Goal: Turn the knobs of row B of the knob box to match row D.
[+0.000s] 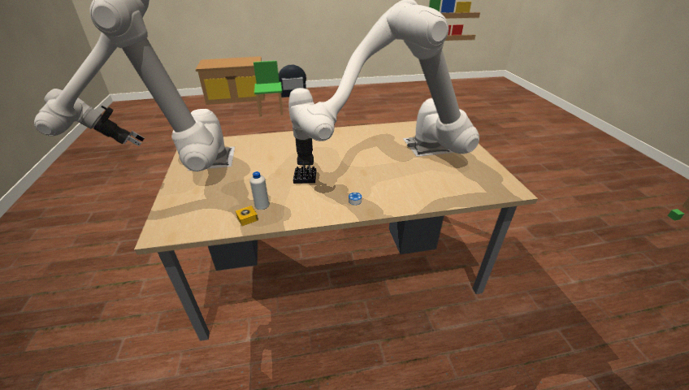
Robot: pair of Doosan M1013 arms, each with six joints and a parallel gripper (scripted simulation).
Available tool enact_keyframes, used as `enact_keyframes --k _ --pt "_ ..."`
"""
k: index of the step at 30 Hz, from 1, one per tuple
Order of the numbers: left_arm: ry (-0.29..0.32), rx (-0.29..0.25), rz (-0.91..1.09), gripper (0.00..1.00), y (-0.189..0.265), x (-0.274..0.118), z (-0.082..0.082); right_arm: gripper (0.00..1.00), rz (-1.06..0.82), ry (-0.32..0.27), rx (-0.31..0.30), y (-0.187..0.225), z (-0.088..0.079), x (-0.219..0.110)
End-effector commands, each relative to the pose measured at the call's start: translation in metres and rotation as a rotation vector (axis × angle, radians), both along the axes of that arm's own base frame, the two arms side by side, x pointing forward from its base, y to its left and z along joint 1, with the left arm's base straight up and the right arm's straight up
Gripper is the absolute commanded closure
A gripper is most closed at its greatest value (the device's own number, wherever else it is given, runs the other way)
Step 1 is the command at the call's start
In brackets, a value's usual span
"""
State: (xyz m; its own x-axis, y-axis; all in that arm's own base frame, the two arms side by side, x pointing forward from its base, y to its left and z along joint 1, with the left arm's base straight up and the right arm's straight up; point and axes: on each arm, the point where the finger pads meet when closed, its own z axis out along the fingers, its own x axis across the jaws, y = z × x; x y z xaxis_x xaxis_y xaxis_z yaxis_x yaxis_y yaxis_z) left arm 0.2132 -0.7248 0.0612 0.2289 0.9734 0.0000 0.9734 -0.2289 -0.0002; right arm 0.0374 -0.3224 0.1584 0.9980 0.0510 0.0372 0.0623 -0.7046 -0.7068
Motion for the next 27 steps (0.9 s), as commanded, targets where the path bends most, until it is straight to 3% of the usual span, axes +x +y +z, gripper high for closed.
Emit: enact_keyframes --k 1,9,27 --pt "-0.001 -0.002 0.000 0.54 0.000 0.000 0.000 0.00 0.000 0.000 -0.001 0.000 0.000 0.000" --pt "-0.001 -0.002 0.000 0.54 0.000 0.000 -0.012 0.00 0.000 0.000 -0.001 0.000 0.000 0.000" --pt "-0.001 -0.002 0.000 0.54 0.000 0.000 -0.013 0.00 0.000 0.000 -0.001 0.000 0.000 0.000"
